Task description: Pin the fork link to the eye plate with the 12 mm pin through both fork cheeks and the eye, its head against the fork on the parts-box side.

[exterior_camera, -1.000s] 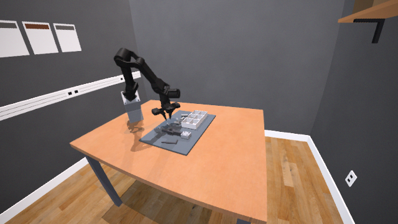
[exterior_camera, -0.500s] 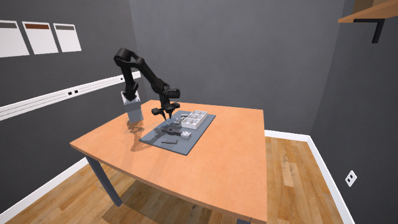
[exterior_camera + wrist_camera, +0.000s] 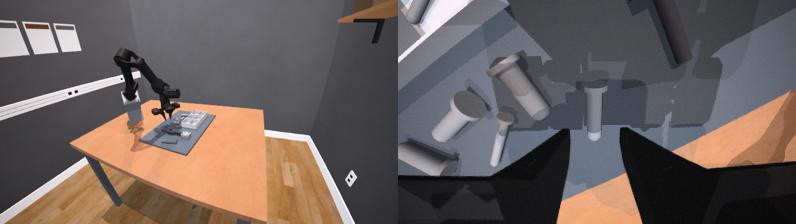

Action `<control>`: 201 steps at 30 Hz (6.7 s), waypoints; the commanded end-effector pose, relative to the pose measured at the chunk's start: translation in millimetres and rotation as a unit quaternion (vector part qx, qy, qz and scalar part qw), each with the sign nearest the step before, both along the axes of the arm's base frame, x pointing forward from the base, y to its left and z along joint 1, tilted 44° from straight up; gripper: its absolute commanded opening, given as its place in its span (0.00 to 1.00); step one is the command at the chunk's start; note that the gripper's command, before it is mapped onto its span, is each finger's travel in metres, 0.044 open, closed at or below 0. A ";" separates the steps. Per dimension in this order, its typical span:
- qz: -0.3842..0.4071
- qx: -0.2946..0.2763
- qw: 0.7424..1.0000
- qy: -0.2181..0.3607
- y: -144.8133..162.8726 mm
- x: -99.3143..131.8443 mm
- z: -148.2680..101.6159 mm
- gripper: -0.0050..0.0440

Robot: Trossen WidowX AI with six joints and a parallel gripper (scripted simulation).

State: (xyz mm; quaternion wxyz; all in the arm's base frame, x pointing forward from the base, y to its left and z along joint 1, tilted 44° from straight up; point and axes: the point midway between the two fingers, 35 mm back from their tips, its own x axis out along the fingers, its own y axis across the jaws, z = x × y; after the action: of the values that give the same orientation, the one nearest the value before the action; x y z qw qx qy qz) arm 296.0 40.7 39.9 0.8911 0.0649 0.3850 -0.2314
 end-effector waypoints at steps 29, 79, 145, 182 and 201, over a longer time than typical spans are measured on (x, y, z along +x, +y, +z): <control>0.000 0.001 1.000 0.001 -3.8 3.7 -6.3 0.41; -0.001 0.002 1.000 -0.003 -15.9 25.5 -28.6 0.41; -0.001 0.002 1.000 -0.003 -15.9 25.5 -28.4 0.00; -0.002 0.004 1.000 -0.010 -5.9 11.1 -7.3 0.00; -0.002 0.006 1.000 -0.012 1.0 2.9 5.7 0.00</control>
State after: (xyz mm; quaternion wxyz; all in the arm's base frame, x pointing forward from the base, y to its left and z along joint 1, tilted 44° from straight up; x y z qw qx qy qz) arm 297.4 38.6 38.1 0.8914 0.0666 0.3836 -0.2321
